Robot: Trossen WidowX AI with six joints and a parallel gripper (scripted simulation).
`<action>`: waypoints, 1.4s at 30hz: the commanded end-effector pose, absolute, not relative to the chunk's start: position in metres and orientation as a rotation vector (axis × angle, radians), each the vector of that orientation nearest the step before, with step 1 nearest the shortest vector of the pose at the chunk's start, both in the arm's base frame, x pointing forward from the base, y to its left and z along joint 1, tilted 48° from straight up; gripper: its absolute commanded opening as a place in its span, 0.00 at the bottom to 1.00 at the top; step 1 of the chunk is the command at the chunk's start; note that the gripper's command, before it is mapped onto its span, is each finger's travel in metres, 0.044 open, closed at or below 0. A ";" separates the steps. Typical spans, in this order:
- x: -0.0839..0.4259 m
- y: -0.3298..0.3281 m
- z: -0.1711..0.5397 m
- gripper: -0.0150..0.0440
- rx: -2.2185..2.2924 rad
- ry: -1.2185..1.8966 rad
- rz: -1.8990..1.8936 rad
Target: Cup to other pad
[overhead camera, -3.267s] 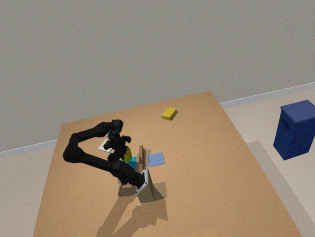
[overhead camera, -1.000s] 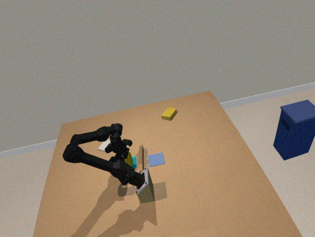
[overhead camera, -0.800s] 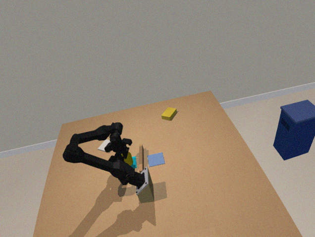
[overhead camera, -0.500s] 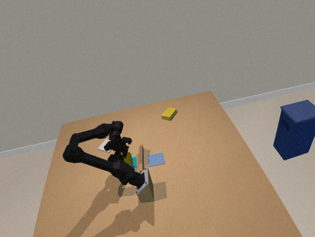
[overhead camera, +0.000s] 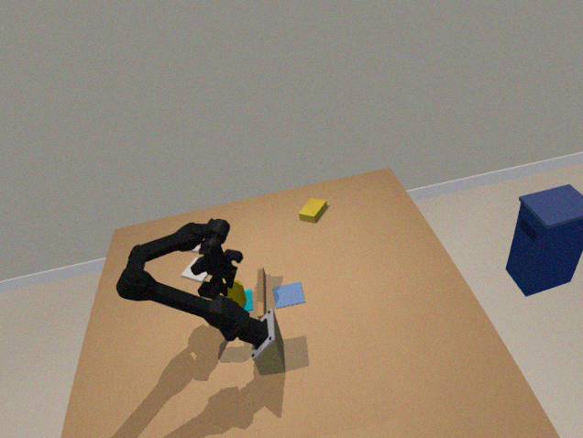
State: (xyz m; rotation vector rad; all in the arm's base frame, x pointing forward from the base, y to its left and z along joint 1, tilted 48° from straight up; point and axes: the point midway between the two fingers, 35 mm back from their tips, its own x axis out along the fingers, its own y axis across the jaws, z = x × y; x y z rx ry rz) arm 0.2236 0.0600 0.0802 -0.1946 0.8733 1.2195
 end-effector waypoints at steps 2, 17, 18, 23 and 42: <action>0.224 0.055 0.085 0.50 -0.202 0.871 1.218; 0.222 0.054 0.086 0.95 -0.193 0.872 1.220; 0.222 0.052 0.087 0.99 -0.193 0.873 1.219; 0.222 0.040 0.098 1.00 -0.198 0.875 1.216; 0.219 0.011 0.125 1.00 -0.194 0.872 1.215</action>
